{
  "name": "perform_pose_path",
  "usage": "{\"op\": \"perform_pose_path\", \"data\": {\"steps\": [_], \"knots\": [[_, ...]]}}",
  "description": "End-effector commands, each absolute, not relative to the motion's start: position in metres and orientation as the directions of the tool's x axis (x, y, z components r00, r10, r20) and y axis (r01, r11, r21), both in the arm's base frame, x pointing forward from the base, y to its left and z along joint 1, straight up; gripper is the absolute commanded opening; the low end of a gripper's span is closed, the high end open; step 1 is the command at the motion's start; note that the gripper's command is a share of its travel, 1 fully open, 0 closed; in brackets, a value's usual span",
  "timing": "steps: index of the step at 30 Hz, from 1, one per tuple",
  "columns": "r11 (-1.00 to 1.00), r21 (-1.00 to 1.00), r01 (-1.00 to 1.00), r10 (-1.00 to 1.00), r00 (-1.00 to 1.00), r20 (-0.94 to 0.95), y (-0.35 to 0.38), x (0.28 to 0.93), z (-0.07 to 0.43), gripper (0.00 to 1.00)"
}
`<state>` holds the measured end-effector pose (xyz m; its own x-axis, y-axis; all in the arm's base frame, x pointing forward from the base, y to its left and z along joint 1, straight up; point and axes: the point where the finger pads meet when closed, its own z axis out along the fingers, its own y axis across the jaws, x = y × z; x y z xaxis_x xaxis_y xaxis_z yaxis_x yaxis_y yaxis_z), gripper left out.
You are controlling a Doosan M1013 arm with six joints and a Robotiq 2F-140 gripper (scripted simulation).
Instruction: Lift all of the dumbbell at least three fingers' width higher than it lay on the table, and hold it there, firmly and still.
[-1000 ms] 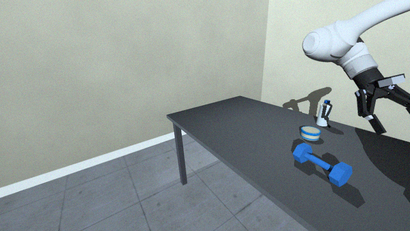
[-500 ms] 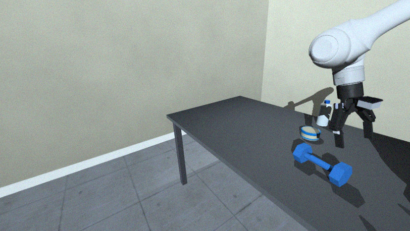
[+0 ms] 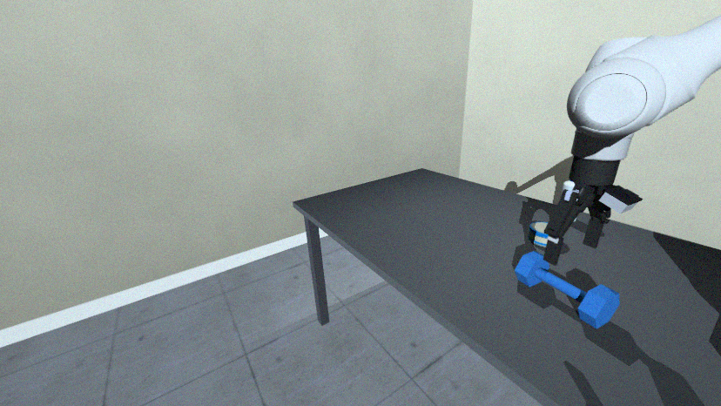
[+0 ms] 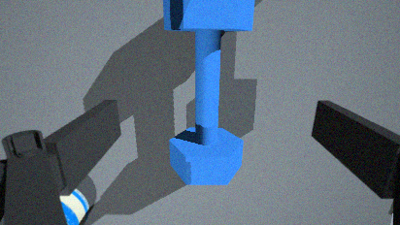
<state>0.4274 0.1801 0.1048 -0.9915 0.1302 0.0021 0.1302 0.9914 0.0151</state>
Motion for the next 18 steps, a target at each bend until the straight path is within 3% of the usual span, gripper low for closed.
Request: {"op": "perform_pose_path", "data": {"steps": [1, 9, 18], "knots": [[0.991, 0.011, 0.132, 0.132, -0.991, 0.0, 0.179, 0.429, 0.088, 1.0], [0.991, 0.002, 0.136, 0.136, -0.991, 0.0, 0.177, 0.428, 0.007, 1.0], [0.991, 0.002, 0.136, 0.136, -0.991, 0.0, 0.177, 0.428, 0.003, 1.0]]}}
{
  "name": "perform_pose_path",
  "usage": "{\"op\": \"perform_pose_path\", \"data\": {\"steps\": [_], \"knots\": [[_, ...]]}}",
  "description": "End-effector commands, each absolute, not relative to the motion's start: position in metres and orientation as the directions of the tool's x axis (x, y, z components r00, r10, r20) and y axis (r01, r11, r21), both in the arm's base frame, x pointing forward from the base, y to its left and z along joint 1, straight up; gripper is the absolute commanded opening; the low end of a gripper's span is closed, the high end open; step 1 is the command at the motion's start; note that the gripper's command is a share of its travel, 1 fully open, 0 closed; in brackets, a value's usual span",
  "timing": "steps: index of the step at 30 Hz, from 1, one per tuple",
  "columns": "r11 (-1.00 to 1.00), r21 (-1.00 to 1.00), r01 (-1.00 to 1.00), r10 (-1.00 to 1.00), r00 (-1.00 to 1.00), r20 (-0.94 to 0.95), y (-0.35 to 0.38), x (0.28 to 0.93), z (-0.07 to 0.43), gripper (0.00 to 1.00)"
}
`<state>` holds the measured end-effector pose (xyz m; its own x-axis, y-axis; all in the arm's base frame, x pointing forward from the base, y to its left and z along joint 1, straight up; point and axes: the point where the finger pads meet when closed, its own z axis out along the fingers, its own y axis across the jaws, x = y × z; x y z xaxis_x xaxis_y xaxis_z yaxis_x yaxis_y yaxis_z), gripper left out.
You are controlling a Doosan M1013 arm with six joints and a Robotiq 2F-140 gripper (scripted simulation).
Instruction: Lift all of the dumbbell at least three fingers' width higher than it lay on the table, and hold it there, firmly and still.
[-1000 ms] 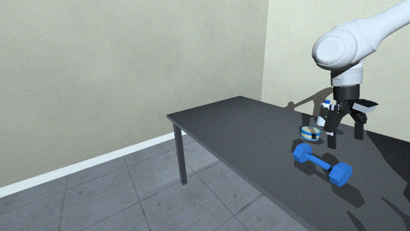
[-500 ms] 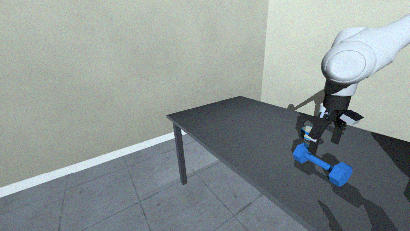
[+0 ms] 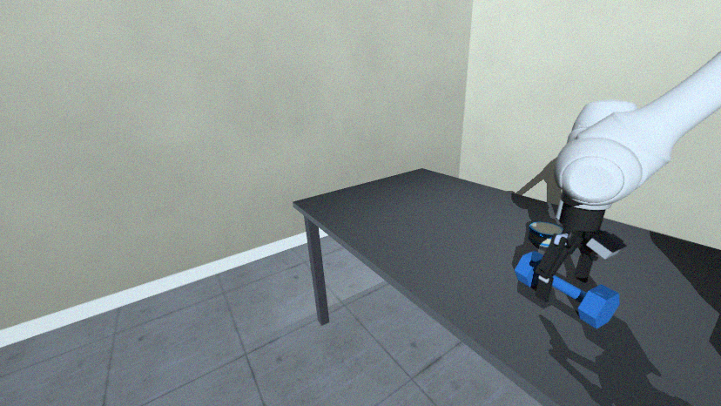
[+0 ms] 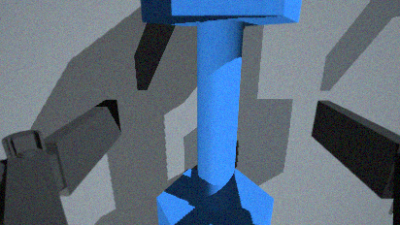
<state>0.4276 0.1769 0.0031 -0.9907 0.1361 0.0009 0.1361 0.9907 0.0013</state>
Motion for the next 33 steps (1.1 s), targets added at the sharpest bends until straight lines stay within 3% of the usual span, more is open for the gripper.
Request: {"op": "perform_pose_path", "data": {"steps": [1, 7, 8, 33], "knots": [[0.991, 0.002, 0.136, 0.136, -0.991, 0.0, 0.1771, 0.428, 0.0033, 1.0], [0.991, 0.002, 0.136, 0.136, -0.991, 0.0, 0.1771, 0.428, 0.0033, 1.0], [0.991, 0.002, 0.136, 0.136, -0.991, 0.0, 0.1771, 0.428, 0.0033, 0.1], [0.991, 0.002, 0.136, 0.136, -0.991, 0.0, 0.1771, 0.428, 0.0042, 0.1]]}}
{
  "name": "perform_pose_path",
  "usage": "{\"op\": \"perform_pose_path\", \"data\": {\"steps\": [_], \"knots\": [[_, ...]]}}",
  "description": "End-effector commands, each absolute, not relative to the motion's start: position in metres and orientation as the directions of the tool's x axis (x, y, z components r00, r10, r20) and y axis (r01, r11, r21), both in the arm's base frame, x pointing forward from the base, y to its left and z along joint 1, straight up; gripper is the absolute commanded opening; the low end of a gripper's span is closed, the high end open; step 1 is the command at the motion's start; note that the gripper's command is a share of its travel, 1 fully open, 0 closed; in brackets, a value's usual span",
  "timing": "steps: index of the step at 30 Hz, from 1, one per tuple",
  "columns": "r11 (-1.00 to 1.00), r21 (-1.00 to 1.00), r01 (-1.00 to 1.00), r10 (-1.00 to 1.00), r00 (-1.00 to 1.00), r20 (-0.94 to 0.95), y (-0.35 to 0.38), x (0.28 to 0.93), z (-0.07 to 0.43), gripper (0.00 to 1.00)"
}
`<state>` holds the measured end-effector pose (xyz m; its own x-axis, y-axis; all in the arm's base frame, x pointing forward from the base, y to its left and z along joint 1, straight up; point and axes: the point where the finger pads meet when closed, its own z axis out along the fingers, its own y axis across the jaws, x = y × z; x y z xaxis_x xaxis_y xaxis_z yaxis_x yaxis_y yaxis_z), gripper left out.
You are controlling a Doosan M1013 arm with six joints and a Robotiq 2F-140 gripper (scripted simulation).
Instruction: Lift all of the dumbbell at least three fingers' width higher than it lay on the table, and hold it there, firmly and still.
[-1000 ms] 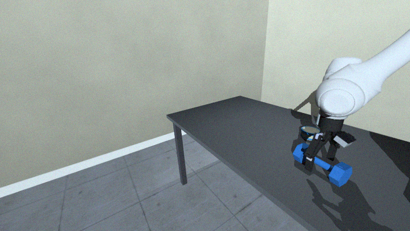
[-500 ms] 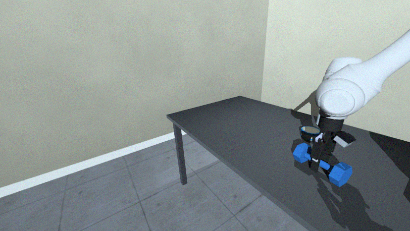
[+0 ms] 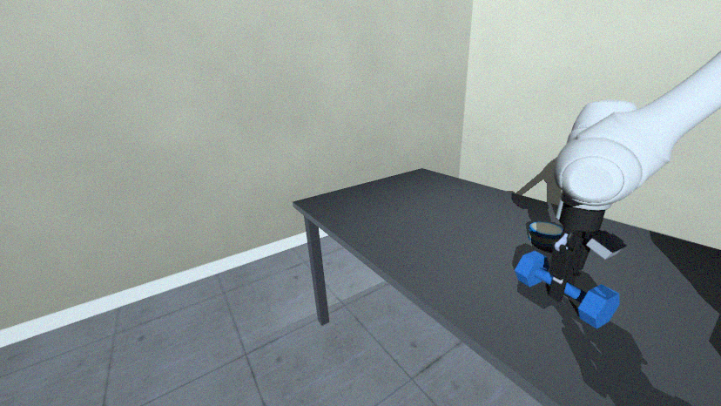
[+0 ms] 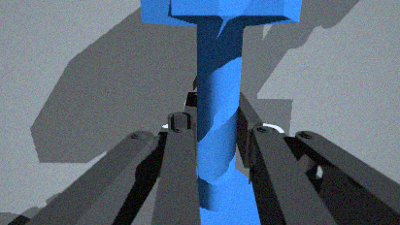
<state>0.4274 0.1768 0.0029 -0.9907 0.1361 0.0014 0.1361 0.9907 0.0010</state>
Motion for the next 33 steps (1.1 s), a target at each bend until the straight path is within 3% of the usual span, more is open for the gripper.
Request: {"op": "perform_pose_path", "data": {"steps": [1, 33], "knots": [[0.991, 0.002, 0.136, 0.136, -0.991, 0.0, 0.177, 0.428, 0.005, 0.1], [0.991, 0.002, 0.136, 0.136, -0.991, 0.0, 0.177, 0.427, 0.063, 0.1]]}}
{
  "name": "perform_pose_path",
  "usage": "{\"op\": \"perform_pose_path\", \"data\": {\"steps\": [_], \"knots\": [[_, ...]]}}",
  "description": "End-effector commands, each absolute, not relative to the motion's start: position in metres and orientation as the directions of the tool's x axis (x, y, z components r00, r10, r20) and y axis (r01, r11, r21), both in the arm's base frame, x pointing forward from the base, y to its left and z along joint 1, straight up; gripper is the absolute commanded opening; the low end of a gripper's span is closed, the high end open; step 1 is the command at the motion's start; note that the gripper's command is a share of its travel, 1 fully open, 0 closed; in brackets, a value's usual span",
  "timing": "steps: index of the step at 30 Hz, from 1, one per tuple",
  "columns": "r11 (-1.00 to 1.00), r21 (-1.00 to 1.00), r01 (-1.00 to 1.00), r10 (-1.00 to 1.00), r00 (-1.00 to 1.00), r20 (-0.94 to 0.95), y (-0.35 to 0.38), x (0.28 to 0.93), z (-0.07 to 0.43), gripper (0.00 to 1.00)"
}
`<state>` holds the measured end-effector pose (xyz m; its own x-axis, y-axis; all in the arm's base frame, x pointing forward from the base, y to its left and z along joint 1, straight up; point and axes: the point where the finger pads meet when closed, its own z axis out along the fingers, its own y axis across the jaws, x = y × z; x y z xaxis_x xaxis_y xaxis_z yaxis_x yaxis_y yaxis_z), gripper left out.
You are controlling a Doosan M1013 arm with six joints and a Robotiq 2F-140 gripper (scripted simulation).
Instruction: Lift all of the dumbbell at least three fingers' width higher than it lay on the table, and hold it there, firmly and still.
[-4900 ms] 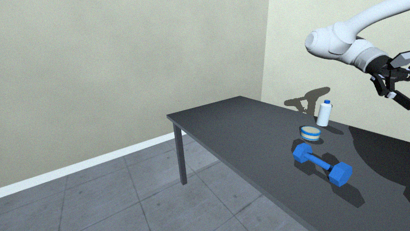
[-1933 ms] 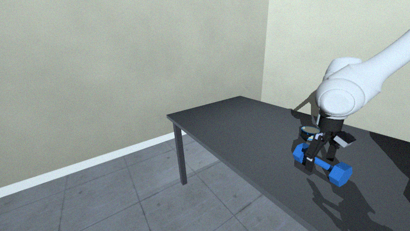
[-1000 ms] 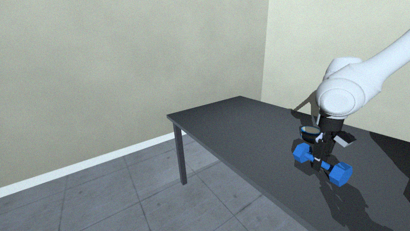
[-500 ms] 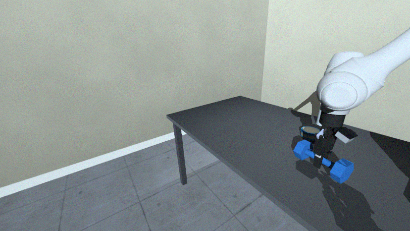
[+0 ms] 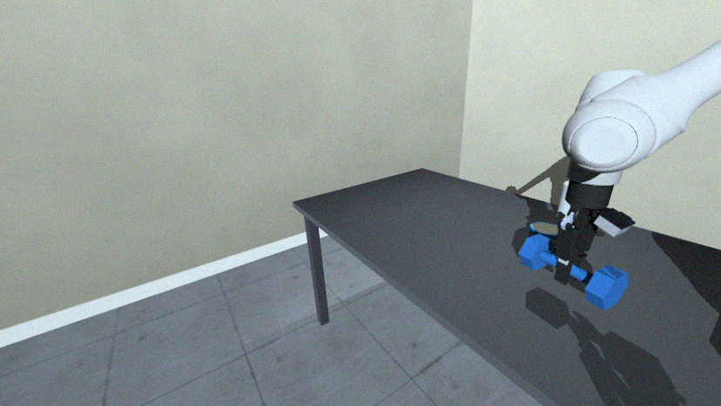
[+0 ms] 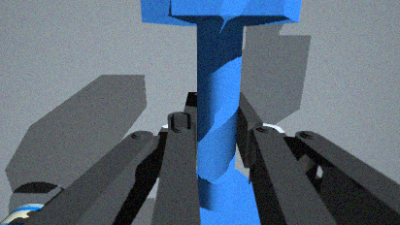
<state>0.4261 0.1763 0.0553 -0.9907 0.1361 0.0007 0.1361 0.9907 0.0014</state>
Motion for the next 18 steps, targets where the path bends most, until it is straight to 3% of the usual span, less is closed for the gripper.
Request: {"op": "perform_pose_path", "data": {"steps": [1, 18], "knots": [[0.991, 0.002, 0.136, 0.136, -0.991, 0.0, 0.177, 0.427, 0.067, 0.1], [0.991, 0.002, 0.136, 0.136, -0.991, 0.0, 0.177, 0.427, 0.111, 0.1]]}}
